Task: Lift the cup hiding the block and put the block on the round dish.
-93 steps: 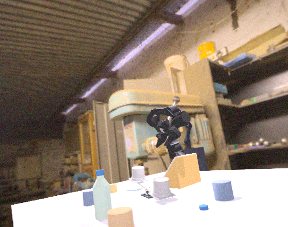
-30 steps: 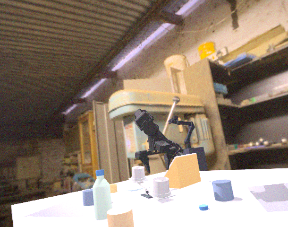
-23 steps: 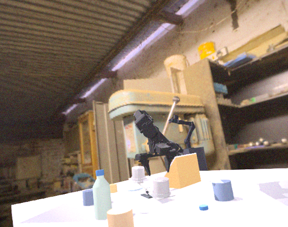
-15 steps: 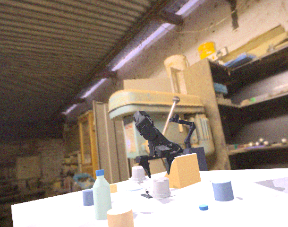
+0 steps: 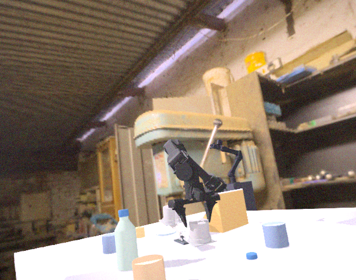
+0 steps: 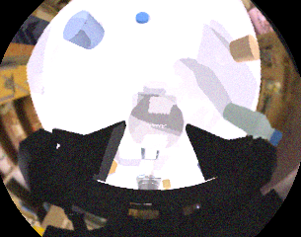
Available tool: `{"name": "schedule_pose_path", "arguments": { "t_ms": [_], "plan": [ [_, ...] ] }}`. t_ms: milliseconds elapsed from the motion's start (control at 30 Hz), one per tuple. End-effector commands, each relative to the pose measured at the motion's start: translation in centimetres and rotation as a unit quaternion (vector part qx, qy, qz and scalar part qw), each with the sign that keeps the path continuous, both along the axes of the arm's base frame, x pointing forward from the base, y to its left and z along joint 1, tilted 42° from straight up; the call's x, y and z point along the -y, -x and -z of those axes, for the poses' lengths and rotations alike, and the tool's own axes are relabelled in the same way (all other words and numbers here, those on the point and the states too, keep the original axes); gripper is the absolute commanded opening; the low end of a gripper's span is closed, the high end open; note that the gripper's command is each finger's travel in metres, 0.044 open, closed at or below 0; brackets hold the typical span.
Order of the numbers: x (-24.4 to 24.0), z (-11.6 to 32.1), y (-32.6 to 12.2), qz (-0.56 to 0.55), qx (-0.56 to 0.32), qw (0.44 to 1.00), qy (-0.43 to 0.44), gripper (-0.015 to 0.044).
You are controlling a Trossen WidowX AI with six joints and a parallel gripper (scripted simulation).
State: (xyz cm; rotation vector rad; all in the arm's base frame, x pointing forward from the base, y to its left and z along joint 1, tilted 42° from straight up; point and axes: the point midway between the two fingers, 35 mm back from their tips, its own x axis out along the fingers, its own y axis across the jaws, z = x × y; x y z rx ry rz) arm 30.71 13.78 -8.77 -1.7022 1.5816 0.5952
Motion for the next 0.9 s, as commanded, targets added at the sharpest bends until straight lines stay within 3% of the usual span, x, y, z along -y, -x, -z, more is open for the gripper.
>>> {"name": "schedule_pose_path", "arguments": {
  "t_ms": [0,533,633,867],
  "plan": [
    [0.5,0.6,0.1,-0.003,-0.004,1.0,0.004,0.044],
    [2.1,2.3,-0.2,-0.004,-0.003,1.0,0.005,0.044],
    [2.1,2.3,-0.2,-0.004,-0.003,1.0,0.005,0.0361],
    [2.1,2.3,-0.2,-0.004,-0.003,1.0,0.005,0.0315]
  ]
}}
